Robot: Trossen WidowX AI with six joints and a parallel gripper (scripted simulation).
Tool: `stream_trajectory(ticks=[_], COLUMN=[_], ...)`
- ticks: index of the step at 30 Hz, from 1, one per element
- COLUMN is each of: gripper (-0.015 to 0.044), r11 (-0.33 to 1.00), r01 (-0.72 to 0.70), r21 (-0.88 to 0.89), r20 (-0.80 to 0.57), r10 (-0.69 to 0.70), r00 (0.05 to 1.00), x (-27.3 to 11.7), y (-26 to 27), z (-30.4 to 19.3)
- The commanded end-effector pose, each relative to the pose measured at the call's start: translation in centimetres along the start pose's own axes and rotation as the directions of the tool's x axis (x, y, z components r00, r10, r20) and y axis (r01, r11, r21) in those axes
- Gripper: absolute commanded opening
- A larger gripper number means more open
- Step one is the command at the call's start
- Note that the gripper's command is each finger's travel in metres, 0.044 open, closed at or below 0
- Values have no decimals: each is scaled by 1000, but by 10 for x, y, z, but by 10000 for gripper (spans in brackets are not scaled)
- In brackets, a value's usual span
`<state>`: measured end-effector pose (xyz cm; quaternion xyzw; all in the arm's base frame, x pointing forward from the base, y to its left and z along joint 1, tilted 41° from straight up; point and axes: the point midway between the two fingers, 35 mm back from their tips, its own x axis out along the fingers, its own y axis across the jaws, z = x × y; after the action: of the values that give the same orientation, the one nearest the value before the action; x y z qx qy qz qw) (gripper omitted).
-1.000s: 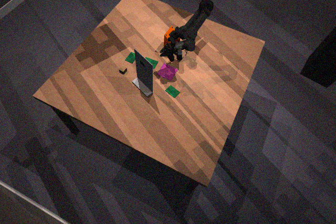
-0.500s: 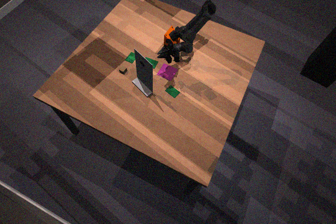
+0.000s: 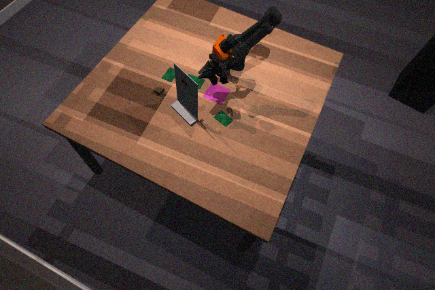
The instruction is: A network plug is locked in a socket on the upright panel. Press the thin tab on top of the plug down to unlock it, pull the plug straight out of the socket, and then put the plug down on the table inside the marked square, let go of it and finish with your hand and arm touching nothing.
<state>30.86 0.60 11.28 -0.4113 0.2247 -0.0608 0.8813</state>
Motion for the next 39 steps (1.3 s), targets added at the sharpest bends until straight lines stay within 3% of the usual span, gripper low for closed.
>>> stream_trajectory(ticks=[1,39], gripper=[156,156], r11=[1000,1000], r01=[2,3], r21=[-2,0], r20=[7,7], r10=[-2,-3], r00=[1000,1000], x=[5,44], y=[-1,-2], z=[3,16])
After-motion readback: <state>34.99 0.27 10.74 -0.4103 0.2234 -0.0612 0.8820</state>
